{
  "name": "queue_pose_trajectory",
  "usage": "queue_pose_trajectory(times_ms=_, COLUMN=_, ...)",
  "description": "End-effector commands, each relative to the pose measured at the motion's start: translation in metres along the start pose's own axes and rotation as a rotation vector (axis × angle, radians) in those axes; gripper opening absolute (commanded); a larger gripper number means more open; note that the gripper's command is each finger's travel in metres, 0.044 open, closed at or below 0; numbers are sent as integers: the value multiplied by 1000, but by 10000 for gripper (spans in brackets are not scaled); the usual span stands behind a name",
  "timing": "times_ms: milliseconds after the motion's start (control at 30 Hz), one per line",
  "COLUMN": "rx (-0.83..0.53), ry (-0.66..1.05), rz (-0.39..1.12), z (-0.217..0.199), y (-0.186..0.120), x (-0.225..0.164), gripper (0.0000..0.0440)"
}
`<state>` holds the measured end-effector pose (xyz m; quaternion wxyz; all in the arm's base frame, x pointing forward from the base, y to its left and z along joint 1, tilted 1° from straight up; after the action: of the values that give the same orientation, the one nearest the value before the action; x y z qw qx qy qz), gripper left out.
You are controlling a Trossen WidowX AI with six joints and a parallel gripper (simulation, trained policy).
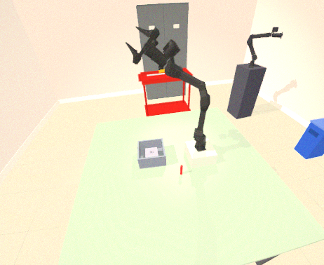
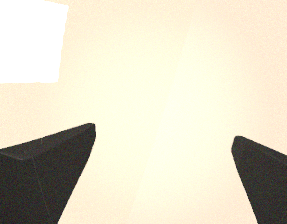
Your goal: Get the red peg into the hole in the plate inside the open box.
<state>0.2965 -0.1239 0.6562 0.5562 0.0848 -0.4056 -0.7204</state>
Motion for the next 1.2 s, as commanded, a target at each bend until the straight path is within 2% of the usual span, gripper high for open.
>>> queue_pose_trajectory(times_ms=0, rx=-26, ry=-5, rz=0, z=-7, y=0, x=-1, gripper=417)
queue_pose_trajectory(times_ms=67, rx=-88, ry=-6, rz=7, z=-25, y=-1, x=-4, gripper=440)
queue_pose_trajectory(times_ms=567, rx=-596, ry=69, rz=122, z=-149, y=-33, x=-63, gripper=440)
queue_pose_trajectory(times_ms=867, rx=-888, ry=95, rz=240, z=-201, y=-71, x=-114, gripper=440)
queue_pose_trajectory(times_ms=1167, rx=-1157, ry=84, rz=409, z=-229, y=-122, x=-173, gripper=440)
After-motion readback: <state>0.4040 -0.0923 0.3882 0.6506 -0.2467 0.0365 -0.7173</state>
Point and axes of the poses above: the point midway between the two fingers, 35 mm back from their tips, its own y axis out along the fingers, its own z axis across the jaws, x = y × z, the point moved 4 cm from there along -y, back along the fingers, and after that the axes turned 15 degrees about -y, right-handed, at the moved point
